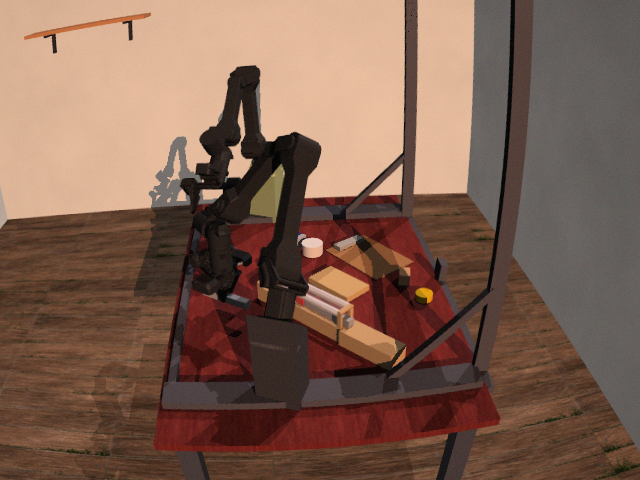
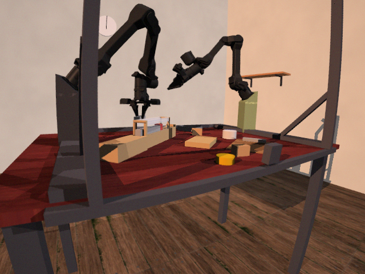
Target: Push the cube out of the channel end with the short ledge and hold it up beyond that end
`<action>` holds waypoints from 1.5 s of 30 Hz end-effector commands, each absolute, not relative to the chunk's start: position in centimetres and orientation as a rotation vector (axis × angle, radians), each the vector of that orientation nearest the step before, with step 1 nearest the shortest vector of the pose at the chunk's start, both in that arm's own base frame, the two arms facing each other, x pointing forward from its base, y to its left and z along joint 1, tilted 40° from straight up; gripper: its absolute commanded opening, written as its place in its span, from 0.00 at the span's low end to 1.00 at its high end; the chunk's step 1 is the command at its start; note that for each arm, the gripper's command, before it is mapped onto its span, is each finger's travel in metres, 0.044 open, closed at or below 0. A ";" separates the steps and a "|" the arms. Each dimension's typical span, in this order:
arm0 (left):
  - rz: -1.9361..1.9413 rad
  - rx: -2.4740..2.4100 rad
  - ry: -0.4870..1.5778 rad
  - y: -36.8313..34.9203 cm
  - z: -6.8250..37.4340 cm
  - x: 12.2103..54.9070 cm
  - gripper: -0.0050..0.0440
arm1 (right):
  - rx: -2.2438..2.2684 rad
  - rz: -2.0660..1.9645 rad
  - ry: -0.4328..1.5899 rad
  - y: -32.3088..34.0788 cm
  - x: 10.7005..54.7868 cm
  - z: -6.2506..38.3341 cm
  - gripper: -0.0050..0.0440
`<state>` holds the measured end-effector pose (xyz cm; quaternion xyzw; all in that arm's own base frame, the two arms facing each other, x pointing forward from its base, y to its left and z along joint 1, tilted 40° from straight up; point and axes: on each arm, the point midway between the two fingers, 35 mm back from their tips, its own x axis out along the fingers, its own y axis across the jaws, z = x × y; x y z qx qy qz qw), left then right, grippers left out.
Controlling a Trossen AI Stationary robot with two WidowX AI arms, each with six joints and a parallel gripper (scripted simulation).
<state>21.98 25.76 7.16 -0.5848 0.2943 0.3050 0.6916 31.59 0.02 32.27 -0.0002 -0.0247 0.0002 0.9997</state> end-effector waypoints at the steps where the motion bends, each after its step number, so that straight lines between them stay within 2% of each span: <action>1: 0.678 -1.283 0.628 26.2 8.8 21.6 0.10 | 0.001 -0.001 -0.079 0.0 31.2 33.4 0.92; 11: 0.676 -1.286 0.663 24.8 9.9 22.2 0.10 | 0.001 -0.001 -0.079 0.0 31.2 33.4 0.92; 21: 0.749 -1.305 0.889 17.0 12.3 24.3 0.10 | 0.001 -0.001 -0.079 0.0 31.2 33.4 0.92; 33: 0.841 -1.224 1.074 9.3 15.2 22.8 0.10 | 0.001 -0.001 -0.079 0.0 31.2 33.4 0.92; 35: 0.876 -1.211 1.131 8.0 14.0 22.6 0.10 | 0.001 -0.001 -0.079 0.0 31.2 33.4 0.92; 37: 0.864 -1.197 1.079 7.4 14.4 23.7 0.10 | 0.001 -0.001 -0.079 0.0 31.2 33.4 0.92; 45: 0.897 -1.145 1.088 4.4 13.9 23.8 0.10 | 0.001 -0.001 -0.079 0.0 31.2 33.4 0.92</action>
